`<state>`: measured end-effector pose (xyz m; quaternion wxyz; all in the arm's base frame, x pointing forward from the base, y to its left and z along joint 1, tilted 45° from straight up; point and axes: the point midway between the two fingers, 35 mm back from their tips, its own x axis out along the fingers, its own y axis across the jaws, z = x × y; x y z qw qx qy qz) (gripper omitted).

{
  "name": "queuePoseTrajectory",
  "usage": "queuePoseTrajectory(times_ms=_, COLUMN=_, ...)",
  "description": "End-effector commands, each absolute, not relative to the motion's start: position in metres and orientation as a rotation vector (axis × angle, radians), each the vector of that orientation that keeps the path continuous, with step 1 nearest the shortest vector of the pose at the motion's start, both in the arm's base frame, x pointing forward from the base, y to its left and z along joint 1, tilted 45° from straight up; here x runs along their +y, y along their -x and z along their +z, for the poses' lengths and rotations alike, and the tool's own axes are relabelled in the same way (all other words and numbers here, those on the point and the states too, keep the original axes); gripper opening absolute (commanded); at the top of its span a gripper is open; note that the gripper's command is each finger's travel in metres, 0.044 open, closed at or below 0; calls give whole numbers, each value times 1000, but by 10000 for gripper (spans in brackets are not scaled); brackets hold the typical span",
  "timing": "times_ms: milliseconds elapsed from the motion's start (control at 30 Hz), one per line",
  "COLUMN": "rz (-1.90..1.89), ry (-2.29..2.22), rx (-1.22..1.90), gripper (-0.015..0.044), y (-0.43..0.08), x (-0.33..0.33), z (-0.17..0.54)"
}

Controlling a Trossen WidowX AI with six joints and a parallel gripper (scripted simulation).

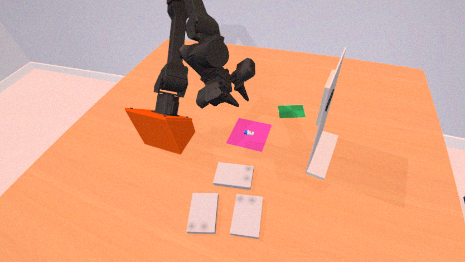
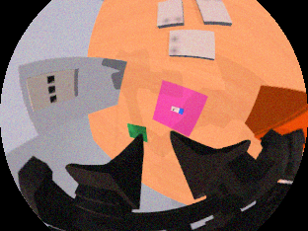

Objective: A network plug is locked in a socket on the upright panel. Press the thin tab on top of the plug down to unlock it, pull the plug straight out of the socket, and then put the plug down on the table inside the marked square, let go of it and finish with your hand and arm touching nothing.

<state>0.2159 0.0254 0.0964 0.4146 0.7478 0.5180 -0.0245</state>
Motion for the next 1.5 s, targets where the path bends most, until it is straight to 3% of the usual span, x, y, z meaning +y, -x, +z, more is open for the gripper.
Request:
queuePoseTrajectory(times_ms=0, rz=-69, ry=-1873, rx=1302, gripper=156, y=-218, x=16, z=104)
queuePoseTrajectory(times_ms=967, rz=-42, ry=-1886, rx=1297, gripper=156, y=-218, x=-33, z=161)
queuePoseTrajectory(times_ms=1333, rz=-42, ry=-1886, rx=1297, gripper=440, y=-218, x=-33, z=161)
queuePoseTrajectory(times_ms=1467, rz=-42, ry=-1886, rx=1297, gripper=440, y=-218, x=-33, z=161)
